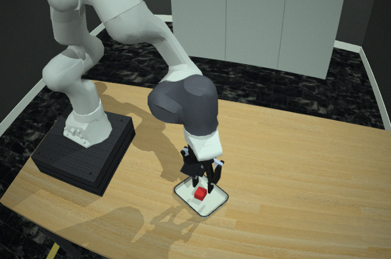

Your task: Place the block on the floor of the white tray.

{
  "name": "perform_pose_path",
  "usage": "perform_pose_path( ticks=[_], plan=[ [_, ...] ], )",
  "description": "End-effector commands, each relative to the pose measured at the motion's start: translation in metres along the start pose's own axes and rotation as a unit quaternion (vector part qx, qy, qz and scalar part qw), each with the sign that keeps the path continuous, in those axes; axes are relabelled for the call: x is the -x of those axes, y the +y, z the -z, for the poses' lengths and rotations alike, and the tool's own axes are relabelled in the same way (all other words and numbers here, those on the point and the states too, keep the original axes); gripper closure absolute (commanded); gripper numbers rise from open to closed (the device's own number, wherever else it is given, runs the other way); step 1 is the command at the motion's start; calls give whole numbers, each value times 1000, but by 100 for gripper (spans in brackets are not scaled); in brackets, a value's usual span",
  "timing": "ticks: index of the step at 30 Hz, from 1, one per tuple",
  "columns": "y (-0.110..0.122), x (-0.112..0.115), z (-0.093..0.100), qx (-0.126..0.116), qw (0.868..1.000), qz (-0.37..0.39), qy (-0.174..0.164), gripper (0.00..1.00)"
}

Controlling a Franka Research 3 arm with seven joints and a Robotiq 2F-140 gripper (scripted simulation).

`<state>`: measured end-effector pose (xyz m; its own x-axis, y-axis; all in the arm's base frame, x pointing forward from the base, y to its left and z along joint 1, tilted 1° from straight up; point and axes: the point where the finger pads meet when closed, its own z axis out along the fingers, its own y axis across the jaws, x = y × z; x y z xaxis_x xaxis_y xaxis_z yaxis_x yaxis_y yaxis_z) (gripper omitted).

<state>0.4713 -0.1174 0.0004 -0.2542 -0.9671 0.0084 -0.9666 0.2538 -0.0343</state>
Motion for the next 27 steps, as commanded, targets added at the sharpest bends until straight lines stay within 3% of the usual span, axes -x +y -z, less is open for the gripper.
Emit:
perform_pose_path(
  ticks=[1,24,27],
  plan=[
    [7,0,3,10,1000,1,-1,61],
    [7,0,4,10,1000,1,-1,61],
    [20,-15,5,10,1000,1,0,61]
  ],
)
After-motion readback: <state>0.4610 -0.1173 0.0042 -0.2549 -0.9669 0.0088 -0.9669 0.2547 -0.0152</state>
